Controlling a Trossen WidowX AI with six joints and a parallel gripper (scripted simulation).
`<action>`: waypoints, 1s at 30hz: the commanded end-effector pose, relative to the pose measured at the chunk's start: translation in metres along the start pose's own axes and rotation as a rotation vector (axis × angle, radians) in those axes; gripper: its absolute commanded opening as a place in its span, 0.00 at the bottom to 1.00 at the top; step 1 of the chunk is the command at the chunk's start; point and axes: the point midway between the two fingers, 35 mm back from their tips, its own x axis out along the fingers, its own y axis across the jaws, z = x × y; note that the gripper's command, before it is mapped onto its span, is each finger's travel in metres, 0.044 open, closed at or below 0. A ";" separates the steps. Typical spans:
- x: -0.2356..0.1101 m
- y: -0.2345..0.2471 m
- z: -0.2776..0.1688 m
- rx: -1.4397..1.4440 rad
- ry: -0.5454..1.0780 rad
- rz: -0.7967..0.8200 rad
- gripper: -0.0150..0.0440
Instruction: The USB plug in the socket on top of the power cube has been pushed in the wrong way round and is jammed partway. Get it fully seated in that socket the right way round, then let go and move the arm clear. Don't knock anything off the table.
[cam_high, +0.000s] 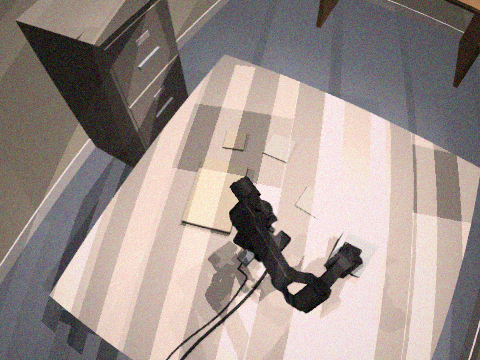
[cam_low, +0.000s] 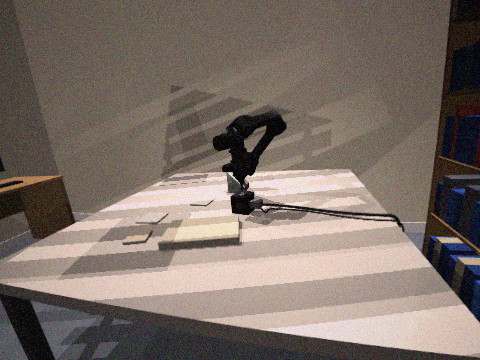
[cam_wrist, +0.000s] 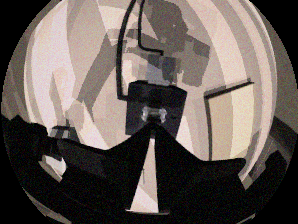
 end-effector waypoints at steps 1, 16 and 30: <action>0.000 0.000 0.001 -0.006 -0.005 -0.003 0.25; 0.002 0.000 0.001 -0.006 -0.005 -0.003 0.25; 0.004 0.000 0.001 -0.006 -0.006 -0.003 0.25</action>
